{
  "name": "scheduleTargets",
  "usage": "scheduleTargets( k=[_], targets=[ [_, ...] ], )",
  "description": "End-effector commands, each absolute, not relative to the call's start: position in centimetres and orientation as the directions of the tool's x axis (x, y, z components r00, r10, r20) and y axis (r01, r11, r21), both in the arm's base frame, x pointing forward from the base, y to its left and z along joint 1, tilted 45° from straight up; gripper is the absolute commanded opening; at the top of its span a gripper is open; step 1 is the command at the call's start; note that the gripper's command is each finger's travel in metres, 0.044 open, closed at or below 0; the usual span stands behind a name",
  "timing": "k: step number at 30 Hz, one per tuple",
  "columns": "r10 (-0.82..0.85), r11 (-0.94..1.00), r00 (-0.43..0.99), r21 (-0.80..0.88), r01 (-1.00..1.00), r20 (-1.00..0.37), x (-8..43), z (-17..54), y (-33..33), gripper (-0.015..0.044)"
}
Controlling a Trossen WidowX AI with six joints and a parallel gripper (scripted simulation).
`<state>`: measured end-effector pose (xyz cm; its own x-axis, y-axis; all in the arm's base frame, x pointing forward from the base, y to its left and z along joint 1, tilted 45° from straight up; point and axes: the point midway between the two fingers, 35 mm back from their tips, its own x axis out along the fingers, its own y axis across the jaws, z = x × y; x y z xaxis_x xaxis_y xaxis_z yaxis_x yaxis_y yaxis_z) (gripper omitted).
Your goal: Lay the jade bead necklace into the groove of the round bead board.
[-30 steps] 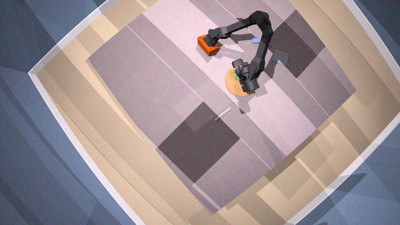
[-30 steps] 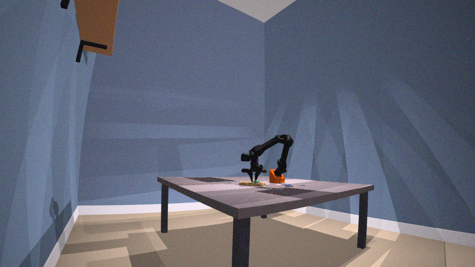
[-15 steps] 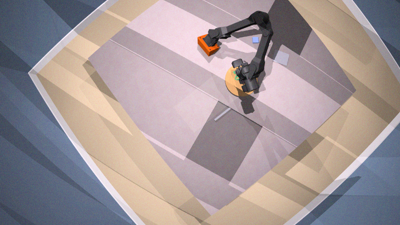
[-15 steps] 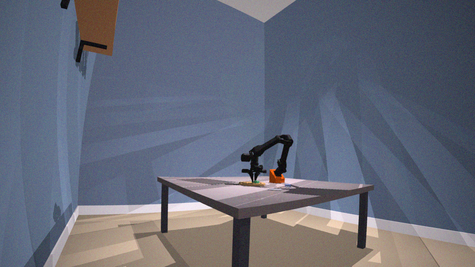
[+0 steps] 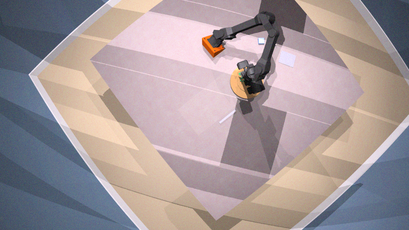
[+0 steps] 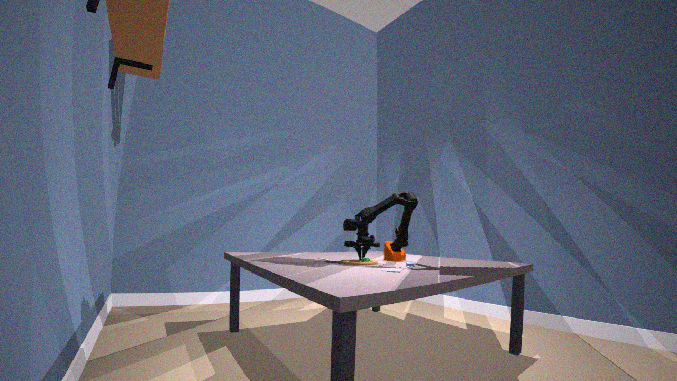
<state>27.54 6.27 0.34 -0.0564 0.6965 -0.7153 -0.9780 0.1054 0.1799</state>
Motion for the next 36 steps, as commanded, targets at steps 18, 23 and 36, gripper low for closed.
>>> scheduleTargets(
  k=[18,23,36],
  targets=[
    [0.699,0.109,-0.059,0.187,-0.976,-0.713,27.5,1.4,5.2,0.0000],
    [0.698,0.110,-0.058,0.187,-0.976,-0.714,28.0,2.1,5.9,0.0000],
    [0.698,0.110,-0.058,0.186,-0.976,-0.713,29.4,4.8,8.8,0.0000]
  ],
)
